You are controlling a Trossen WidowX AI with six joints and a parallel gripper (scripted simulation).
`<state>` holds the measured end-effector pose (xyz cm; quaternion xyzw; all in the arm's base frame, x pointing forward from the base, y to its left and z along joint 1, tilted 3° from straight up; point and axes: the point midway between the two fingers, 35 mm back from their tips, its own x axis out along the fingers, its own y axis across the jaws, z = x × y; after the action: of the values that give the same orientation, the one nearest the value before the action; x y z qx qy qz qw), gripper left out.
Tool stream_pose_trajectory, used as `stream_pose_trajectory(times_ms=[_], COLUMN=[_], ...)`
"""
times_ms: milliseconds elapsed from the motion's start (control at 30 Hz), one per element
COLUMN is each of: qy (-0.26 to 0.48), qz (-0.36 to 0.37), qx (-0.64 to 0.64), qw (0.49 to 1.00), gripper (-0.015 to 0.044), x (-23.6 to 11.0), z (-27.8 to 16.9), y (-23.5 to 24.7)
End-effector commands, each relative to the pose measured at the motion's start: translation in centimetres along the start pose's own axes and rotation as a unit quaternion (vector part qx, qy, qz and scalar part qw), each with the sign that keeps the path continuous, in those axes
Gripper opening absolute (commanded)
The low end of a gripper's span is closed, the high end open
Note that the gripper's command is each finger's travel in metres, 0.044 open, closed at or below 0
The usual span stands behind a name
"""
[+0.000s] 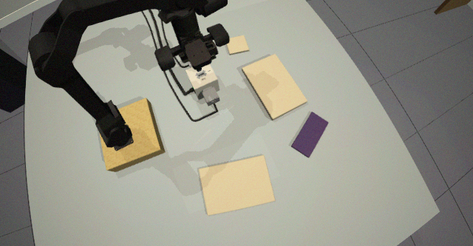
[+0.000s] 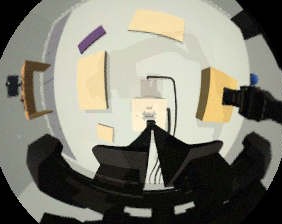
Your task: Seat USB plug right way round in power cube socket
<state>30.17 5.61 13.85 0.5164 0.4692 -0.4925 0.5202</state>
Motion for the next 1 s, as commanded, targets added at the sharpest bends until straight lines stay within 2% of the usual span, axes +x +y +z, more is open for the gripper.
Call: stream_pose_trajectory(times_ms=[0,967], qy=[-0.003,-0.015], qz=[0.001,0.001], qx=[0.003,0.005], qw=[1.000,1.000], gripper=[0.0000,0.0000], x=[0.07,0.43], z=[0.05,0.17], y=[0.06,0.08])
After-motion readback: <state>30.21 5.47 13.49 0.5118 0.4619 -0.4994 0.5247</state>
